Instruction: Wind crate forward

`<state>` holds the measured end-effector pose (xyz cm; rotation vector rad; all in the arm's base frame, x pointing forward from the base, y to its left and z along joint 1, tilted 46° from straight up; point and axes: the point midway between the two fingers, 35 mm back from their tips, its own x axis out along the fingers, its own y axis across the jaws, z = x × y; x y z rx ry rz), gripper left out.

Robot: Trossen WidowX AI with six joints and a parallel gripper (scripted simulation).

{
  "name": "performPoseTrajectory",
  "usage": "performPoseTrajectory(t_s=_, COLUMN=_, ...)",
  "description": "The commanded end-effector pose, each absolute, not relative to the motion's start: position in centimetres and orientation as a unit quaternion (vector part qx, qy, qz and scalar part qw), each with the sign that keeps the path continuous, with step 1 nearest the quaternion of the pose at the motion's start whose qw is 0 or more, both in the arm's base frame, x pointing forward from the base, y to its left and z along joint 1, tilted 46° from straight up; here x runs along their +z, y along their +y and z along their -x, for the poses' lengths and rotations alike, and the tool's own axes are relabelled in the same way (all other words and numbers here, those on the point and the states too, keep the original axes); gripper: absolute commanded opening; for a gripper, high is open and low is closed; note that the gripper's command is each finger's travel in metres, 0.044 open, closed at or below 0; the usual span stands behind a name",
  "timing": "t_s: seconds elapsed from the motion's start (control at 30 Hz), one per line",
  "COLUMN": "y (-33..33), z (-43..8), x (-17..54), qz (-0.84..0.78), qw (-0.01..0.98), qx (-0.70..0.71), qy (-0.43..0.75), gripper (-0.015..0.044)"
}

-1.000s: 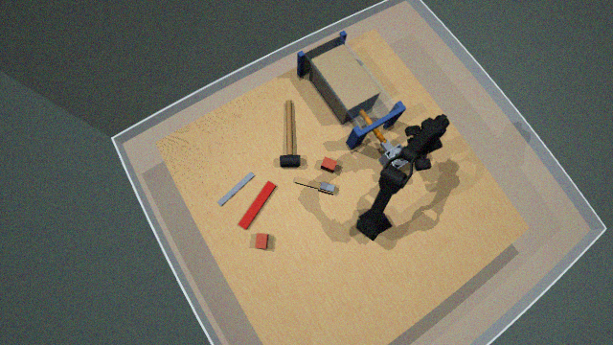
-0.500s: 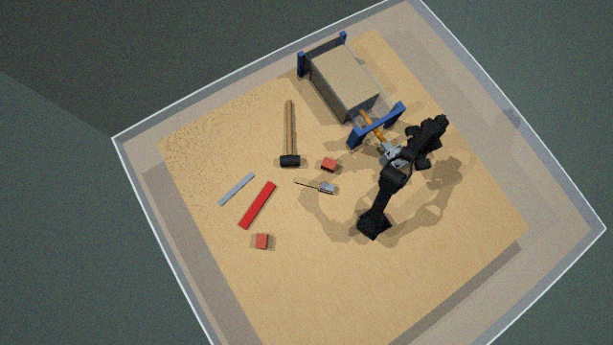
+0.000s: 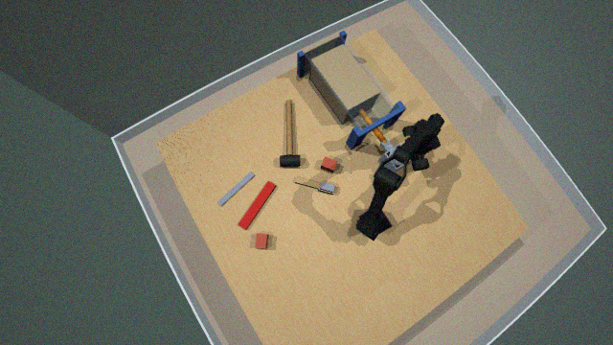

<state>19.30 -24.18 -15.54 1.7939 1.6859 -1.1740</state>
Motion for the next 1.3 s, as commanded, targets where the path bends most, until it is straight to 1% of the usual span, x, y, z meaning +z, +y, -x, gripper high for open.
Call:
performPoseTrajectory(t_s=0.0, y=-24.2, z=-19.3, x=-15.4, qz=-0.644, qw=0.204, qx=-0.423, qy=0.604, gripper=0.0)
performPoseTrajectory(t_s=0.5, y=-24.1, z=-19.3, x=-15.6, qz=-0.644, qw=0.202, qx=-0.424, qy=0.604, gripper=0.0)
performPoseTrajectory(t_s=0.63, y=-24.0, z=-18.9, x=-15.6, qz=-0.649, qw=0.178, qx=-0.445, qy=0.591, gripper=0.0)
performPoseTrajectory(t_s=1.27, y=-23.7, z=-18.2, x=-15.4, qz=-0.655, qw=0.12, qx=-0.493, qy=0.559, gripper=0.0)
